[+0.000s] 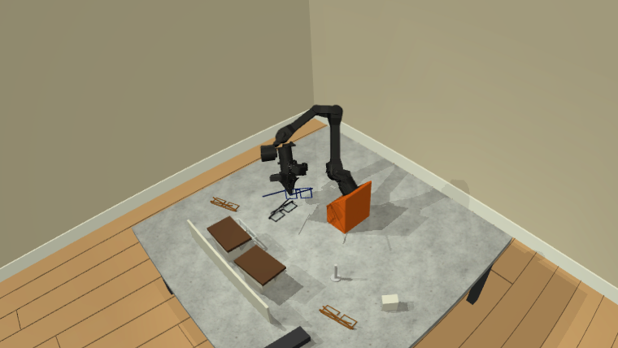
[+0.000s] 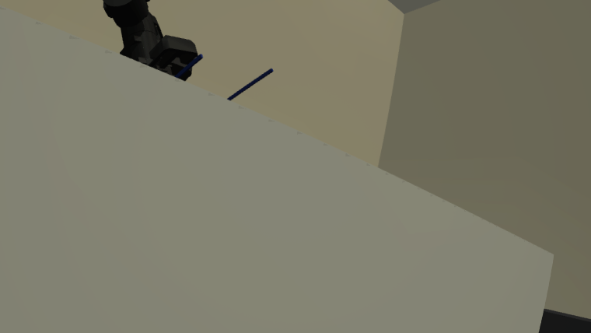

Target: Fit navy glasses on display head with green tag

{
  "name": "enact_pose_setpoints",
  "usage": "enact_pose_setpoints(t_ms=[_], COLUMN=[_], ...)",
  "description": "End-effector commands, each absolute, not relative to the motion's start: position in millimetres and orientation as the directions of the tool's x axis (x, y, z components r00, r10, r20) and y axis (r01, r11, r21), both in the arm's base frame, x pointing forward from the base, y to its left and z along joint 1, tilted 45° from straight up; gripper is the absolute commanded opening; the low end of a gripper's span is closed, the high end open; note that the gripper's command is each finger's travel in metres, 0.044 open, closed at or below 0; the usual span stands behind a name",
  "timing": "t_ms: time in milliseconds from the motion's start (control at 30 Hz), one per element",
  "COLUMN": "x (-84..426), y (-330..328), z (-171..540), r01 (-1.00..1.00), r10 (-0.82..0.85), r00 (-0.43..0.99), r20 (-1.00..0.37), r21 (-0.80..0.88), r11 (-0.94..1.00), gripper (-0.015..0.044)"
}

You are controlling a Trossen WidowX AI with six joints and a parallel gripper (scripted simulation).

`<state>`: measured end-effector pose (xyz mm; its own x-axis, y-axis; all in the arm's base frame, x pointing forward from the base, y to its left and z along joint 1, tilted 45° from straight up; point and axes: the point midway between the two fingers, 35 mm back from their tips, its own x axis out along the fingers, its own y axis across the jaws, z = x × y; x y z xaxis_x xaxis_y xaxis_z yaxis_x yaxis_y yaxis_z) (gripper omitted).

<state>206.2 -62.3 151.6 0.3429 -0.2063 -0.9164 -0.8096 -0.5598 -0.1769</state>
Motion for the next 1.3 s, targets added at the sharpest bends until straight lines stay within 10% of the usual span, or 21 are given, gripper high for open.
enact_pose_setpoints(t_ms=[0, 1267], x=[215, 265], y=[-59, -2], z=[145, 52], r01=[-0.841, -0.978], r10=[-0.229, -0.63], r00=[0.304, 0.077], r20=[-0.925, -0.773], r21=[-0.147, 0.065], r11=[-0.52, -0.2], gripper=[0.0, 0.0])
